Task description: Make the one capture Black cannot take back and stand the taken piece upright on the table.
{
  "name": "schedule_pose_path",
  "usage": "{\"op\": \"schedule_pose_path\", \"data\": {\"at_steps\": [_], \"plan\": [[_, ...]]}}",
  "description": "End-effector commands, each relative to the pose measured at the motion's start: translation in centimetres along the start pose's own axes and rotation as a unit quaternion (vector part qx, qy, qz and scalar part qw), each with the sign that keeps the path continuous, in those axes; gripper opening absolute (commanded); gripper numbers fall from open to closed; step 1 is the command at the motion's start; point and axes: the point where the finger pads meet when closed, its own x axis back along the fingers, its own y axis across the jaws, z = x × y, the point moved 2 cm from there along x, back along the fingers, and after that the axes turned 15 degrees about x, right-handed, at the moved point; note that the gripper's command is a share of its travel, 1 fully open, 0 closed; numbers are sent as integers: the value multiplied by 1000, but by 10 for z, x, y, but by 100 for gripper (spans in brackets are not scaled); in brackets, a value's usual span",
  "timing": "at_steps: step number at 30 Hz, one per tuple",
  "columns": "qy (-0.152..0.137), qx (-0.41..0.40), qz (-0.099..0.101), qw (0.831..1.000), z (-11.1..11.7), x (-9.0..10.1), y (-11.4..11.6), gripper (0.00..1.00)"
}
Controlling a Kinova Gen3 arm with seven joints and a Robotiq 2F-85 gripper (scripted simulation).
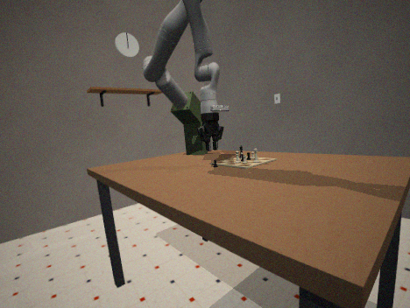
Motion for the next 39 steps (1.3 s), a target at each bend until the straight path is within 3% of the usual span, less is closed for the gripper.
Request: {"op": "schedule_pose_path", "data": {"at_steps": [1, 10, 11, 39], "plan": [[8, 8, 5, 1000, 7, 22, -5, 34], [9, 8, 6, 1000, 9, 28, -5, 34], [9, 8, 6, 1000, 9, 28, -5, 100], [10, -1, 4, 1000, 11, 28, -5, 100]]}}
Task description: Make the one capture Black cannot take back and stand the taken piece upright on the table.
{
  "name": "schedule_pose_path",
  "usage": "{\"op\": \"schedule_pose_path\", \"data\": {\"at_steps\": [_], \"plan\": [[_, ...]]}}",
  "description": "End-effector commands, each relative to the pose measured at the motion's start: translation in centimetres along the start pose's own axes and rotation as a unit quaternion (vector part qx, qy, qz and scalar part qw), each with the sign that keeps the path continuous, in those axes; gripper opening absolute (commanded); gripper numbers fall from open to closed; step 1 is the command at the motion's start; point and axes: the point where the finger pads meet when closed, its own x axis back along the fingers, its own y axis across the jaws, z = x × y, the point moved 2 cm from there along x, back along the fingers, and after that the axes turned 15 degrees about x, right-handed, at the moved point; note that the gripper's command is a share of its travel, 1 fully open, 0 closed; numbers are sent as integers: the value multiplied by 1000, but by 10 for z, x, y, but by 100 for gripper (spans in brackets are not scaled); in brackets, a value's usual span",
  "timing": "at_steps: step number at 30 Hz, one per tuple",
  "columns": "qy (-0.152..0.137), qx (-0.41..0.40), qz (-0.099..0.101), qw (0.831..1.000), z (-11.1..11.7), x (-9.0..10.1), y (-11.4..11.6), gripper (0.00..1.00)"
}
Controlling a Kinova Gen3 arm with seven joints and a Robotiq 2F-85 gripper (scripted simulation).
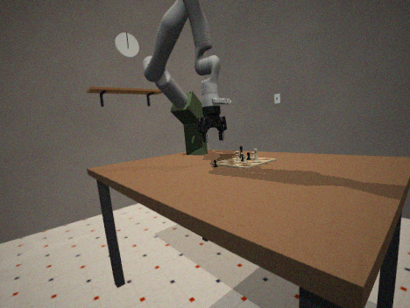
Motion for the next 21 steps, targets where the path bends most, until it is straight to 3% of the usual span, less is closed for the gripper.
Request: {"op": "schedule_pose_path", "data": {"at_steps": [1, 9, 15, 17, 21], "plan": [[2, -10, 0, 1000, 3, 1, 0, 100], [5, -86, -14, 996, 12, 0, 5, 100], [10, -198, -31, 980, 21, 0, 10, 100], [10, -198, -31, 980, 21, 0, 10, 100], [15, -294, -42, 955, 28, 0, 12, 100]]}}
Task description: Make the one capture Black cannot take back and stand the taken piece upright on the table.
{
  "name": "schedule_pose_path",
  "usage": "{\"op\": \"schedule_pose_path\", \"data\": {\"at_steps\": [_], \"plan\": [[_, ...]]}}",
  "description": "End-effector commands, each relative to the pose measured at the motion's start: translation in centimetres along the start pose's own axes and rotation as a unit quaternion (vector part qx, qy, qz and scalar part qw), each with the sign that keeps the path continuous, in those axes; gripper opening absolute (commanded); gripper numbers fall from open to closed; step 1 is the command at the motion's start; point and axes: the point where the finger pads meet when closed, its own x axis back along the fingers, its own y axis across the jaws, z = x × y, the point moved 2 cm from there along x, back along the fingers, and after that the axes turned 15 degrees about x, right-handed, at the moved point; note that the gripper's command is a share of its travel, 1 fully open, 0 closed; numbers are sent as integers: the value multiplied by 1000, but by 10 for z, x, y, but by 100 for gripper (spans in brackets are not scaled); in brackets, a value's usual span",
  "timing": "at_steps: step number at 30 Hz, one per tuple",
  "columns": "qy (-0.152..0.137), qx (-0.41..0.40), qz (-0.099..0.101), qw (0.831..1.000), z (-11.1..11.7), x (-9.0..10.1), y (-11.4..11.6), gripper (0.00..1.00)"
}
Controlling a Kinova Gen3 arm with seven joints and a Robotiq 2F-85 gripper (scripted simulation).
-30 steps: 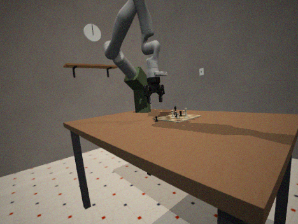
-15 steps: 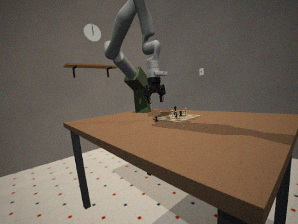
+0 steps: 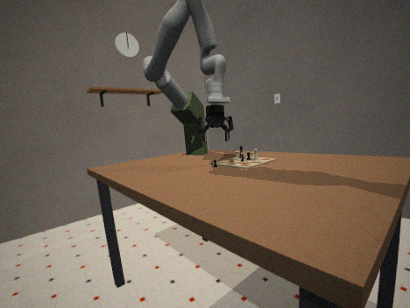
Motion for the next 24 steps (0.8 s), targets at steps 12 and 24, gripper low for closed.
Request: {"op": "schedule_pose_path", "data": {"at_steps": [12, 24], "plan": [[21, -375, -21, 927, 23, 2, -22, 100], [8, -655, -8, 756, 29, 5, -63, 100]]}}
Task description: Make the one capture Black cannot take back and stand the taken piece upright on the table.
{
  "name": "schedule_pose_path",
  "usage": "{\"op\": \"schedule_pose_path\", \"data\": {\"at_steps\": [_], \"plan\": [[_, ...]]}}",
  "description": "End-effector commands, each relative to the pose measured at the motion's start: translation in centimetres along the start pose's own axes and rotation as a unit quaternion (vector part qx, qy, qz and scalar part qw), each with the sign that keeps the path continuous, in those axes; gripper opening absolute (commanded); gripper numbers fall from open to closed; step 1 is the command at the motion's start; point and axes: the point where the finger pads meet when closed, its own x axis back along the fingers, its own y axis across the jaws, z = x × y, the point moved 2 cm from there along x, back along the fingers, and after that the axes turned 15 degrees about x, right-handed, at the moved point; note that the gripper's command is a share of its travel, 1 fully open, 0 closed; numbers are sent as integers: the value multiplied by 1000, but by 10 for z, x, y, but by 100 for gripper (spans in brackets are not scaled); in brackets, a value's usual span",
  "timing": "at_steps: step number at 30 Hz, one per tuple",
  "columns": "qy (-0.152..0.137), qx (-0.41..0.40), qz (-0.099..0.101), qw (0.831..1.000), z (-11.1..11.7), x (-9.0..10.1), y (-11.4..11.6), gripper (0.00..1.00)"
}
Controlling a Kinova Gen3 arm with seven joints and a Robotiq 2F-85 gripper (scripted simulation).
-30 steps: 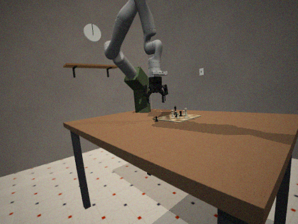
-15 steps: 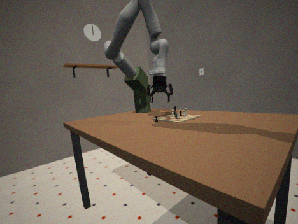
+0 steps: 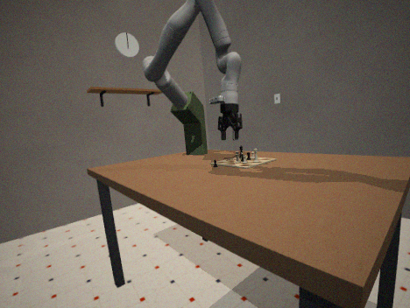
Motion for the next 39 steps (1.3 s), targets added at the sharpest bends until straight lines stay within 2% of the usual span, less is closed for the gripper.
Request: {"op": "schedule_pose_path", "data": {"at_steps": [1, 4, 6, 11, 16, 21, 30, 31, 39], "plan": [[-6, -83, 12, 996, -16, 2, -9, 100], [-16, -153, 10, 988, -28, 3, -12, 100], [-16, -153, 10, 988, -28, 3, -12, 100], [-31, -244, 5, 969, -45, 6, -18, 100], [-43, -302, 1, 952, -57, 7, -22, 100], [-48, -331, -3, 943, -64, 8, -23, 100], [-49, -339, -10, 940, -66, 8, -19, 100], [-49, -339, -10, 940, -66, 8, -19, 37], [-49, -339, -10, 940, -66, 8, -19, 37]]}}
